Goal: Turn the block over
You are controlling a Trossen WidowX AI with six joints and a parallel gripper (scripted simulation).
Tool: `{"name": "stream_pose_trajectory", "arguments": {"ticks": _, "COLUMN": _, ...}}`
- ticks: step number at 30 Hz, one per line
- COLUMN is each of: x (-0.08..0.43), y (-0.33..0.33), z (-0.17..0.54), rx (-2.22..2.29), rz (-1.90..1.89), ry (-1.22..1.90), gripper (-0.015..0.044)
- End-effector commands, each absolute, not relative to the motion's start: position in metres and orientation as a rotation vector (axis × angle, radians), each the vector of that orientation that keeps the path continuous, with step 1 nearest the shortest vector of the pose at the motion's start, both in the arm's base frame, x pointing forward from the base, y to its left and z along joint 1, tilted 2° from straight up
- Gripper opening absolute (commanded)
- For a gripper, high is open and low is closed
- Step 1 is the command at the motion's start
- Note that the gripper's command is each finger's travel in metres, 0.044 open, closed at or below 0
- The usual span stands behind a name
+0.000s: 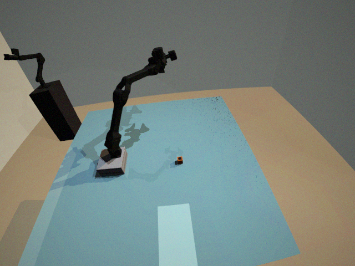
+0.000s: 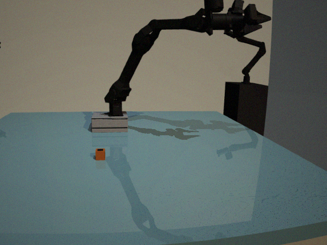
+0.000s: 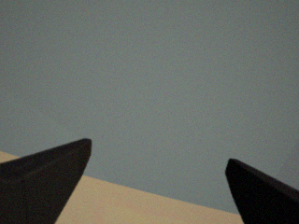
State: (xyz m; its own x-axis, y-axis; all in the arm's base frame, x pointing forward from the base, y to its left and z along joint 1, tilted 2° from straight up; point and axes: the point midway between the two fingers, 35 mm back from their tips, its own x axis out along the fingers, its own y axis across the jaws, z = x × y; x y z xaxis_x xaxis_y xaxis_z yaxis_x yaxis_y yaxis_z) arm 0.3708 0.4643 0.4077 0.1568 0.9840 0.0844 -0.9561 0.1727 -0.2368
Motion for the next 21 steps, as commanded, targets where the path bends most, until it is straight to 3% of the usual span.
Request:
{"name": "stream_pose_trajectory", "arguments": {"ticks": 1, "x": 0.372, "y": 0.464, "z": 0.407, "rx": -0.139, "rz": 1.392, "ry": -0.235, "gripper": 0.0426}}
{"name": "stream_pose_trajectory", "arguments": {"ticks": 9, "x": 0.44, "y": 0.411, "z": 0.352, "rx": -0.15, "rz": 1.19, "ry": 0.024, "gripper": 0.044}}
{"name": "stream_pose_trajectory", "arguments": {"ticks": 21, "x": 0.521, "y": 0.256, "z": 0.232, "rx": -0.136, "rz": 0.757, "ry": 0.545, "gripper": 0.044}}
